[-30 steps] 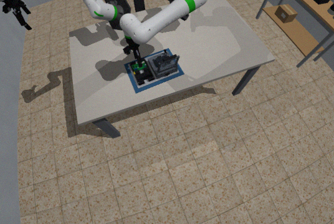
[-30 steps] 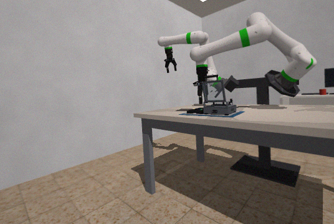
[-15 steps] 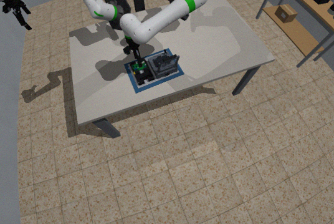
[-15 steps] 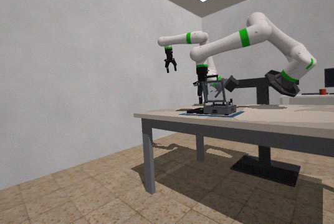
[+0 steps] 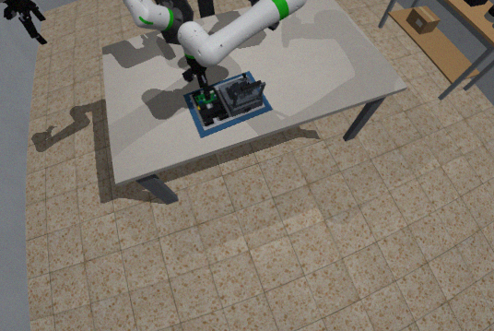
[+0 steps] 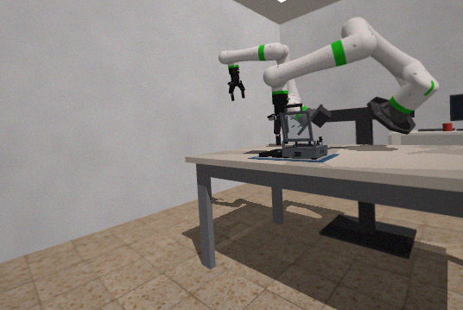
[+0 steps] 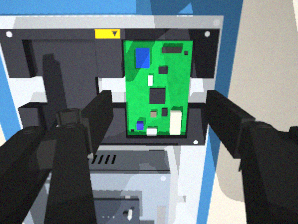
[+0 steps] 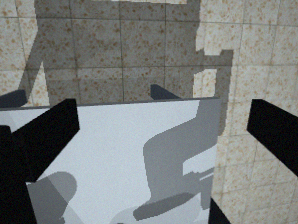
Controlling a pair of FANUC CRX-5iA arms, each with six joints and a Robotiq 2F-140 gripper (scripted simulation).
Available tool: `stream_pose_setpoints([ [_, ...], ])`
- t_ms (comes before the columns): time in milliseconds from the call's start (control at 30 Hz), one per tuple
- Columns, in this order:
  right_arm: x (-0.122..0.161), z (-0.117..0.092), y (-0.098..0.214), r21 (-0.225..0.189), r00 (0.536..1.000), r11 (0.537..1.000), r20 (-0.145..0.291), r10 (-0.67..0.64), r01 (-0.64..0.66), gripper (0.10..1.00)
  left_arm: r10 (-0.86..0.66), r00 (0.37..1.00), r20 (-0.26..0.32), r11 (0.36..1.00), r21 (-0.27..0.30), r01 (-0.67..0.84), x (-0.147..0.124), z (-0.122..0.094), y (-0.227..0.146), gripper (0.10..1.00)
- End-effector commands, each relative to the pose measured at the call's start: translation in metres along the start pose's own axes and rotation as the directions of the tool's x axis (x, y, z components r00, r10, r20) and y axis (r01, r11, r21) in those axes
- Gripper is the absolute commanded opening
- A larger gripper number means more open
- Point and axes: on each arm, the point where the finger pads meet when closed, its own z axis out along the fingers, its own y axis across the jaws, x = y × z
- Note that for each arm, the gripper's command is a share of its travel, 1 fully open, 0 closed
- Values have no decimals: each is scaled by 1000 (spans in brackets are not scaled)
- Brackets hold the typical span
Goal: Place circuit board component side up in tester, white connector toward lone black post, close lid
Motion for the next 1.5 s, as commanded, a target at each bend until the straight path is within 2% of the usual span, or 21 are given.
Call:
stream_pose_setpoints([
  [0, 0, -1, 0, -1, 1000, 1000, -3, 0, 0, 1000, 0, 1000, -2, 1000, 1, 0, 1, 3, 0, 623],
  [633, 0, -1, 0, -1, 1000, 1000, -3, 0, 0, 1000, 0, 1000, -2, 1000, 1, 0, 1, 26, 0, 623],
  [1467, 0, -1, 0, -1, 1000, 1000, -3, 0, 0, 1000, 0, 1000, -2, 1000, 1, 0, 1, 29, 0, 623],
])
